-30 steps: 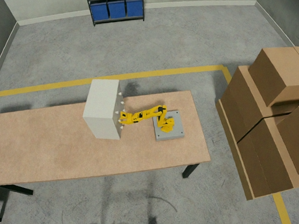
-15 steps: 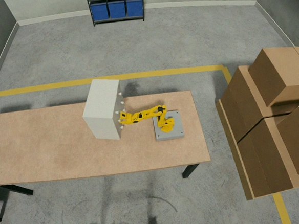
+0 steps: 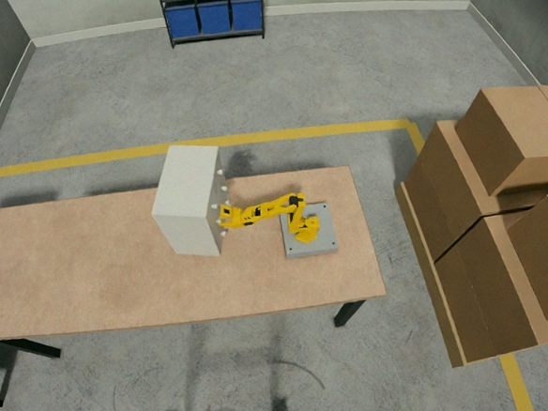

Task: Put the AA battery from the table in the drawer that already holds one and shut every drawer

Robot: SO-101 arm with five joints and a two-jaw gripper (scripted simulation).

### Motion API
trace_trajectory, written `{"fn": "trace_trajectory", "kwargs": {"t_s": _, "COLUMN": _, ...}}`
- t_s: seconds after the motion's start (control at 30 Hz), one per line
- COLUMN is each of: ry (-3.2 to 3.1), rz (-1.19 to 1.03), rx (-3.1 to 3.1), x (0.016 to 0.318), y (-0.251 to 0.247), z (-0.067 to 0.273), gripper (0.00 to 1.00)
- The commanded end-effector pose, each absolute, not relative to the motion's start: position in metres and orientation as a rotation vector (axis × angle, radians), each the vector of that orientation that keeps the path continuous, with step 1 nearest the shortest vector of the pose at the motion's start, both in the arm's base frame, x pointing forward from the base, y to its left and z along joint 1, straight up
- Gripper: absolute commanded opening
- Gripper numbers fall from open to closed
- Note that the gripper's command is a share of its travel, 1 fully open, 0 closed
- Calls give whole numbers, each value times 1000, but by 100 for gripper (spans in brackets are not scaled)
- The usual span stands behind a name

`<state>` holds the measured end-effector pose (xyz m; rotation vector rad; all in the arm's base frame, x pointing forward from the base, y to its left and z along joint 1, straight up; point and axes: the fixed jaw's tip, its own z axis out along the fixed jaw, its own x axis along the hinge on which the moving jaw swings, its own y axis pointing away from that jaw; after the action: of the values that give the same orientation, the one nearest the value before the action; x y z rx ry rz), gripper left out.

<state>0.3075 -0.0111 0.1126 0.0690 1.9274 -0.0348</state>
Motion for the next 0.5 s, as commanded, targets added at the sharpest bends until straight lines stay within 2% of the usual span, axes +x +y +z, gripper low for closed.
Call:
{"fn": "trace_trajectory", "kwargs": {"t_s": 0.0, "ry": 1923, "rz": -32, "rx": 68, "x": 307, "y": -11, "z": 114, "gripper": 8}}
{"fn": "trace_trajectory", "kwargs": {"t_s": 0.47, "ry": 1923, "rz": -32, "rx": 68, "x": 307, "y": -11, "z": 114, "gripper": 16}}
